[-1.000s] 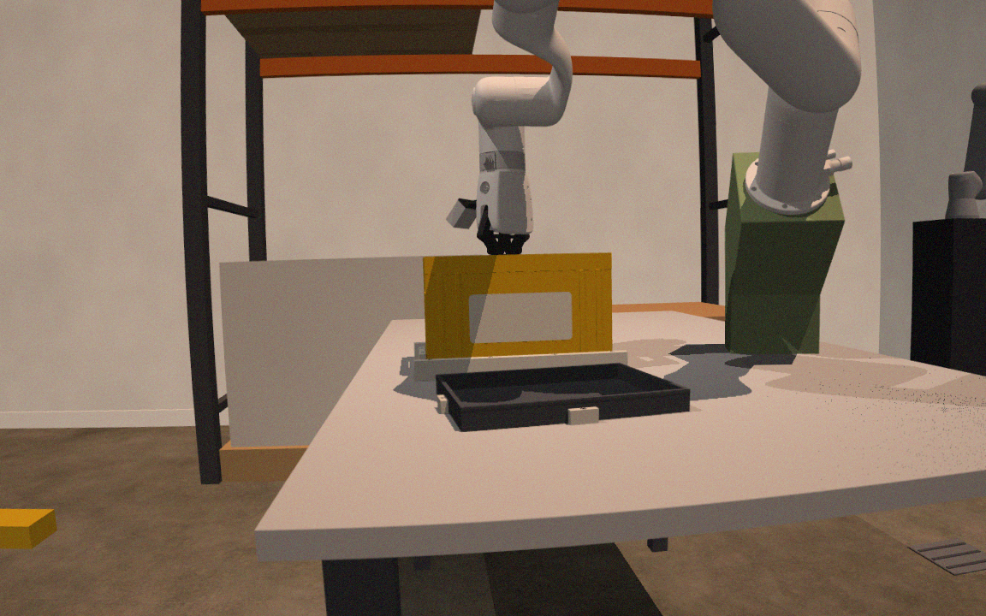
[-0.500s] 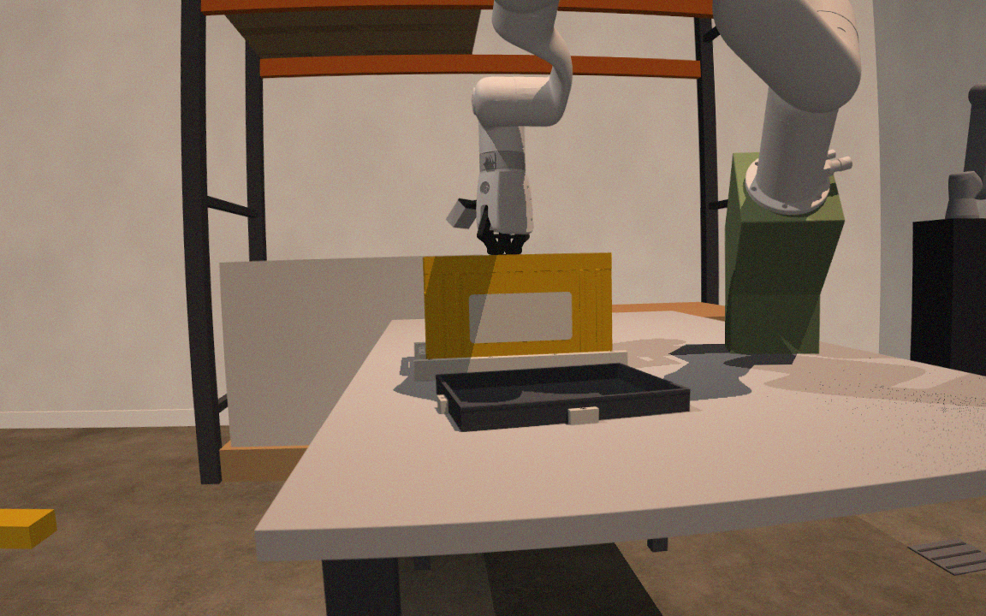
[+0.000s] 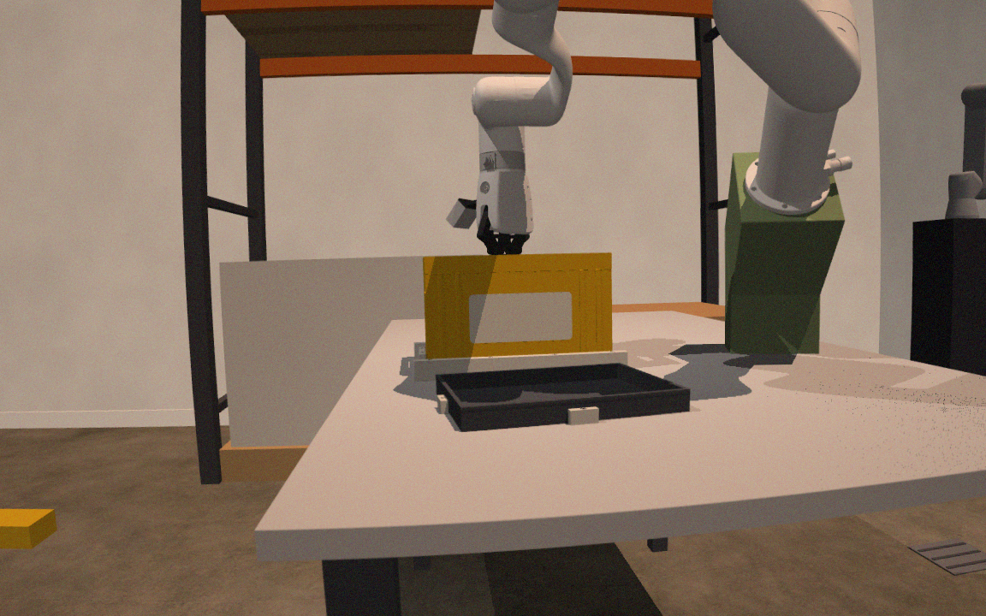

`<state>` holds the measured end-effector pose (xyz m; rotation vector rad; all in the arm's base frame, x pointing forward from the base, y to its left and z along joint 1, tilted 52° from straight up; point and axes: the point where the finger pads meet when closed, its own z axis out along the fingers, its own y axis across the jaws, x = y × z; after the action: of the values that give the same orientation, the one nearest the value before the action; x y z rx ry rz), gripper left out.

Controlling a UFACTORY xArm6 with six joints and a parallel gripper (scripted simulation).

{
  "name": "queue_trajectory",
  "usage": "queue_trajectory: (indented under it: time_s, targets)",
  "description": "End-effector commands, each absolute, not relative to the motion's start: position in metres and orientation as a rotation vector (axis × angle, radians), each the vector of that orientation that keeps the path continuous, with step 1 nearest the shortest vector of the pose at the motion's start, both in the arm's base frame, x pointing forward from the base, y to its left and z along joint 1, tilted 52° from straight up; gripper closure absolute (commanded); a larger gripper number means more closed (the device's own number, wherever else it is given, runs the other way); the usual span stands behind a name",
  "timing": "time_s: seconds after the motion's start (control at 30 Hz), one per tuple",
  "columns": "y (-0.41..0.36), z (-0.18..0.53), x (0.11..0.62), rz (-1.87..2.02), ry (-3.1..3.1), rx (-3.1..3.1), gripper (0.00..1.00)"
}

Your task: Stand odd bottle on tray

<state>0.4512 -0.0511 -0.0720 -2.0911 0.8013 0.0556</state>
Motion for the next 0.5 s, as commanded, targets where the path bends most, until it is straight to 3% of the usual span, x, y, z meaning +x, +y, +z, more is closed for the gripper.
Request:
queue_trajectory:
  time_s: [0.0,0.03,0.07,0.47]
  targets:
    - [-0.0524,-0.0713,0.452,0.052,0.802,-2.092,1.0]
    - [-0.0524,-0.0713,0.452,0.052,0.802,-2.092,1.0]
    - [-0.0524,-0.0713,0.452,0.052,0.802,-2.092,0.35]
    - [-0.0524,-0.0713,0.452,0.052,0.802,-2.092,0.35]
